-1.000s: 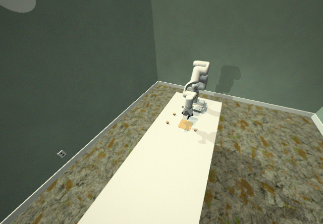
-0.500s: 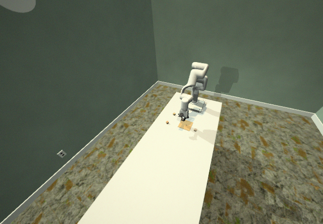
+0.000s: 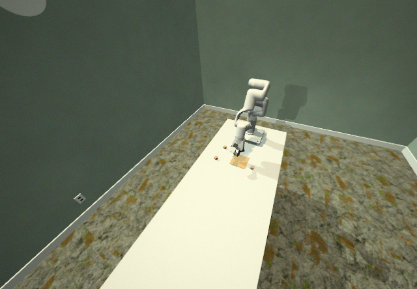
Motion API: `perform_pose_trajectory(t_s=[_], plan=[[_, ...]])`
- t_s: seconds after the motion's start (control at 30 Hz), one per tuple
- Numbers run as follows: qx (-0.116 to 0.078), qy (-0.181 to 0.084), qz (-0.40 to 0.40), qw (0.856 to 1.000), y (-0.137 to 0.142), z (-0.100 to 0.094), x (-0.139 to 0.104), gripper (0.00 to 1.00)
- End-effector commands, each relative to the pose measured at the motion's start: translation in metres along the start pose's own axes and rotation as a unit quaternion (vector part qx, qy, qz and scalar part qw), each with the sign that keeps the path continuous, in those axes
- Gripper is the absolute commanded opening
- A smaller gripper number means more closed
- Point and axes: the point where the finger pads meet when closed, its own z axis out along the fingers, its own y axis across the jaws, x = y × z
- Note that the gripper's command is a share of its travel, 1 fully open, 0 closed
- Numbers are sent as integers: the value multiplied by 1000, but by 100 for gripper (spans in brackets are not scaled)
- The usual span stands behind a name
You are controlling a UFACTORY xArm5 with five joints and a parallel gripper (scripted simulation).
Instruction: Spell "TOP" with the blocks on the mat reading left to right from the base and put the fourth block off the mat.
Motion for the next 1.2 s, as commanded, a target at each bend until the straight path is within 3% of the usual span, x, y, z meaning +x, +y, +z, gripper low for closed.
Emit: perform_pose_trajectory(t_s=[0.0,0.43,0.5,0.57,0.9,1.0,1.17], plan=[[0,70,1,998,2,2,2,21],[-1,205,1,979,5,2,0,21],[-1,205,1,979,5,2,0,21],[-1,240,1,971,4,2,-1,21],[3,330,-1,944,0,3,-3,21],[4,355,6,935,1,4,-3,21],[6,373,10,928,2,5,-4,21]])
